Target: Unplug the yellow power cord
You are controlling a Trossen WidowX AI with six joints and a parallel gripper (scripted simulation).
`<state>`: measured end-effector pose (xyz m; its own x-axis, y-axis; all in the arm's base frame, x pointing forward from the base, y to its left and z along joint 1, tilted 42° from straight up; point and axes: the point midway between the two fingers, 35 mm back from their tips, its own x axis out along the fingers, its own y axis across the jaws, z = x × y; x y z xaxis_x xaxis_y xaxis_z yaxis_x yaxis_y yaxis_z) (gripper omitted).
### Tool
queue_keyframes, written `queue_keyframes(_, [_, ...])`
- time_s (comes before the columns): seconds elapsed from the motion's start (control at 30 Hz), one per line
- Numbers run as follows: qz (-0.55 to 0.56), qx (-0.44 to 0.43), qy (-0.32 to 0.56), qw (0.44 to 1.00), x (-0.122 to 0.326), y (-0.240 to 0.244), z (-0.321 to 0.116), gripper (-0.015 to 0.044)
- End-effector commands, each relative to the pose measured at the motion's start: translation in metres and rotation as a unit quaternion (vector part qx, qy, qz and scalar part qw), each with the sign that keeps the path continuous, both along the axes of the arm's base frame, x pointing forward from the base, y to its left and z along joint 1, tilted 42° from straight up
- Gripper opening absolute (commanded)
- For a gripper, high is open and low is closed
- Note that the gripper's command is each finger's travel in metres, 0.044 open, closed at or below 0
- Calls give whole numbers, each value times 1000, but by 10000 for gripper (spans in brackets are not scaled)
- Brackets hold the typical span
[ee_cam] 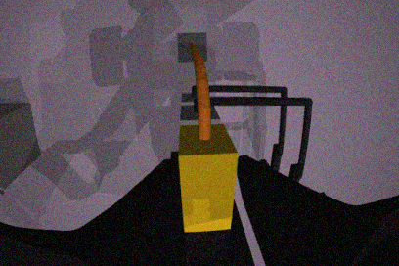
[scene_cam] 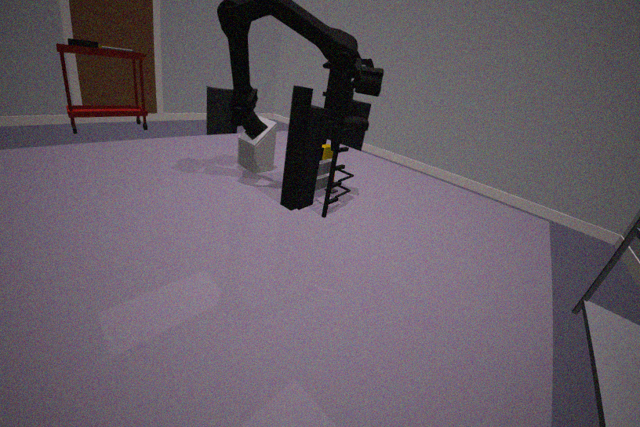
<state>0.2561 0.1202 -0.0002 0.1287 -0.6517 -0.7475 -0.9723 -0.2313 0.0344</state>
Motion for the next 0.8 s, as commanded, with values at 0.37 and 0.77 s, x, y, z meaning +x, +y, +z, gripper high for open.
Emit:
queue_keyframes(0.37, [0, 0, 0, 1000, 0, 1, 0, 0])
queue_keyframes(0.77, [1, 1, 0, 1000, -2, 15, -11, 0])
